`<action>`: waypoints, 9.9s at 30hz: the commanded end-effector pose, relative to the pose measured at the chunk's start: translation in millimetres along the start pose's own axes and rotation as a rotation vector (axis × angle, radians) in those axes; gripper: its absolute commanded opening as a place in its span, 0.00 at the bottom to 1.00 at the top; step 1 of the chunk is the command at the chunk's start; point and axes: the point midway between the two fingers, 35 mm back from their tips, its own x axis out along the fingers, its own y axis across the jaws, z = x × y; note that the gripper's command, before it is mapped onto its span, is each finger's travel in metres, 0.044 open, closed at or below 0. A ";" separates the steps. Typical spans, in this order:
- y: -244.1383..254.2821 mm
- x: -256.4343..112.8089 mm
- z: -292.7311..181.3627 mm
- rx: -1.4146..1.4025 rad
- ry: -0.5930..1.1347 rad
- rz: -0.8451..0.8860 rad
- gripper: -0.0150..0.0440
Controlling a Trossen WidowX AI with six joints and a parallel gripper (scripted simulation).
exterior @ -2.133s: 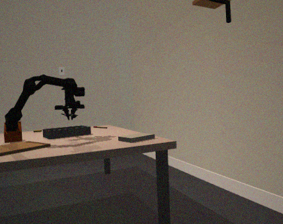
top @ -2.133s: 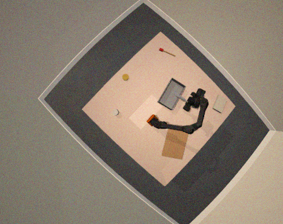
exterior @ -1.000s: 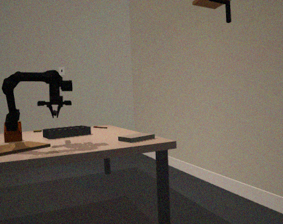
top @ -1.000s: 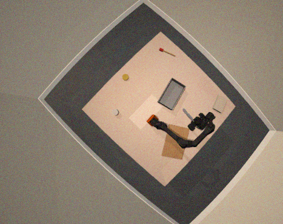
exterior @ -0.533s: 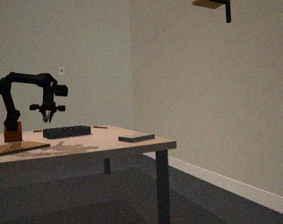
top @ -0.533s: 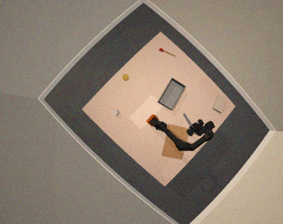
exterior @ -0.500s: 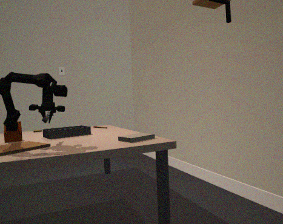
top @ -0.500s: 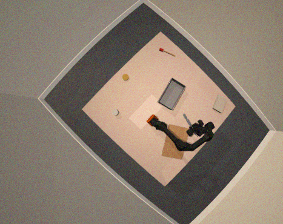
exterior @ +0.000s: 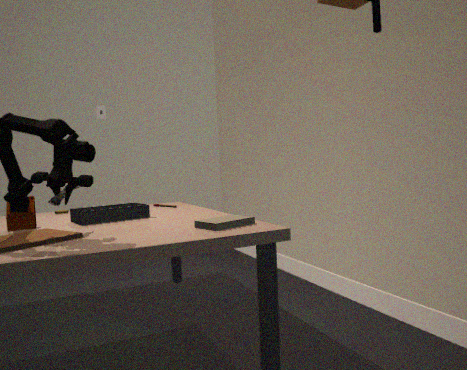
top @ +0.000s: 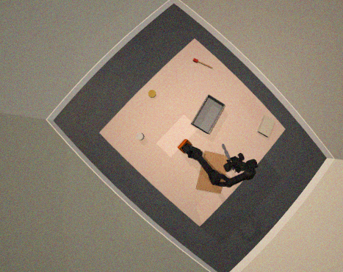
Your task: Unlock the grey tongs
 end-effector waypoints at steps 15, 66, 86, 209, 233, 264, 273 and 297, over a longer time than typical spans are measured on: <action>-45.3 -1.1 34.7 0.107 0.038 0.041 0.00; -159.6 -49.8 77.7 0.229 -0.202 0.140 0.00; -155.8 -41.0 89.5 0.081 -0.419 0.066 0.00; -145.9 -43.1 97.5 0.019 -0.741 0.013 0.00; -158.4 -43.2 85.9 0.124 -0.340 0.085 0.00; -157.8 -30.8 85.7 0.229 -0.202 0.140 0.00; -156.4 -16.8 90.5 0.228 -0.202 0.140 0.00; -151.9 21.8 99.3 0.228 -0.202 0.138 0.00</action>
